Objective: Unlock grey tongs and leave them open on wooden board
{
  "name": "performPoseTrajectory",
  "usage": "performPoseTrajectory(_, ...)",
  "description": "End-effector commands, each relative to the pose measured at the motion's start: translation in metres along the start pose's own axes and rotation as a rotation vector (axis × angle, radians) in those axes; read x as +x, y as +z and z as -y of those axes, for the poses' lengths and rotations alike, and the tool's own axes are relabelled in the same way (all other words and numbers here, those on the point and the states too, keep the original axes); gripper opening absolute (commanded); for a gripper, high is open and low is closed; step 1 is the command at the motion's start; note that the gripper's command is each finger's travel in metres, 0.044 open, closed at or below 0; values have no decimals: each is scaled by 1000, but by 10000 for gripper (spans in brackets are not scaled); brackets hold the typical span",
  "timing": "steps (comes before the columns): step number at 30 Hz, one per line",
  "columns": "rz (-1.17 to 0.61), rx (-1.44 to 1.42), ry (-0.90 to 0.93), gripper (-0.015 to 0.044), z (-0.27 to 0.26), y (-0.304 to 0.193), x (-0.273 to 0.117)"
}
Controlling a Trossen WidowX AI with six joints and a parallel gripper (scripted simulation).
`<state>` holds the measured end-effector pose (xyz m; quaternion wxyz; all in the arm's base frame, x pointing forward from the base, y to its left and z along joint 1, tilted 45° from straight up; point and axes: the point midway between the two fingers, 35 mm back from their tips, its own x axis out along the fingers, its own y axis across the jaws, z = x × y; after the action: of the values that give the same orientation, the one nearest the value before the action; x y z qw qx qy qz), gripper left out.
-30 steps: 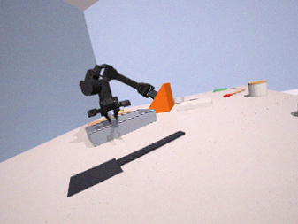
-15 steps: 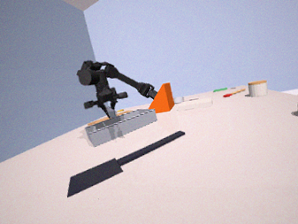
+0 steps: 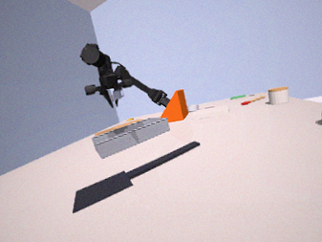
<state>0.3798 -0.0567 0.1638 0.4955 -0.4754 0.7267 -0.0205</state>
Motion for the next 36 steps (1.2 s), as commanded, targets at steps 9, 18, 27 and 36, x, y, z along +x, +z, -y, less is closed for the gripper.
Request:
performPoseTrajectory(9,0,64,3,-150,5,-18,-1)
performPoseTrajectory(18,2,242,6,-150,14,-70,-3)
performPoseTrajectory(27,1,420,6,-150,15,-120,-4)
performPoseTrajectory(36,-3,598,1,-150,8,-169,-4)
